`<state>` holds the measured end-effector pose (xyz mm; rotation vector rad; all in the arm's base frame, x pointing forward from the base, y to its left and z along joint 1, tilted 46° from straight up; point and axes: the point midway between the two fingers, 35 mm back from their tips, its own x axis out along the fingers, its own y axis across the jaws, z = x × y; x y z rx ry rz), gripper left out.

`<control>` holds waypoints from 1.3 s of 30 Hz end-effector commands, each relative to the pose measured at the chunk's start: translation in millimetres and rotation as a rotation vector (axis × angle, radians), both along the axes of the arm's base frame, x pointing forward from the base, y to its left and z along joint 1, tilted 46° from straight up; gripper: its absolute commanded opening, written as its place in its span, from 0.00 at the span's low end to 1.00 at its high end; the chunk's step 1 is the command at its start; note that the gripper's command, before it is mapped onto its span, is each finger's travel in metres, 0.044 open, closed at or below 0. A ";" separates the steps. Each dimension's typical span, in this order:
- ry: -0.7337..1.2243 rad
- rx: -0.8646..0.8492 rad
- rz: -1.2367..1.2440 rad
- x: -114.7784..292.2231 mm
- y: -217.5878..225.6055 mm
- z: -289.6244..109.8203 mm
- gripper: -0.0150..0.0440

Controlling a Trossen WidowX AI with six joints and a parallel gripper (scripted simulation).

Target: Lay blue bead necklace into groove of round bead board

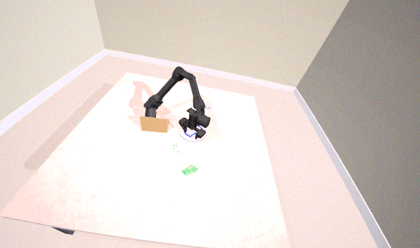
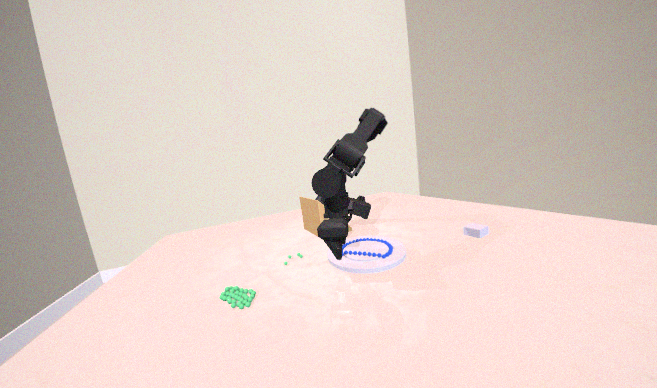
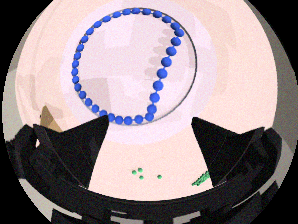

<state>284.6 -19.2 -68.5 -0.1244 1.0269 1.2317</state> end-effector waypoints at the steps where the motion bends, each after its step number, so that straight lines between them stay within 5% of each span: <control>1: -0.001 -0.003 0.002 -0.1 -0.9 0.2 1.00; 9: -0.001 -0.003 0.002 -0.1 -0.9 0.2 1.00; 21: 0.023 -0.004 -0.024 61.3 14.9 51.5 0.47; 39: 0.024 -0.006 -0.028 73.7 30.7 55.1 0.46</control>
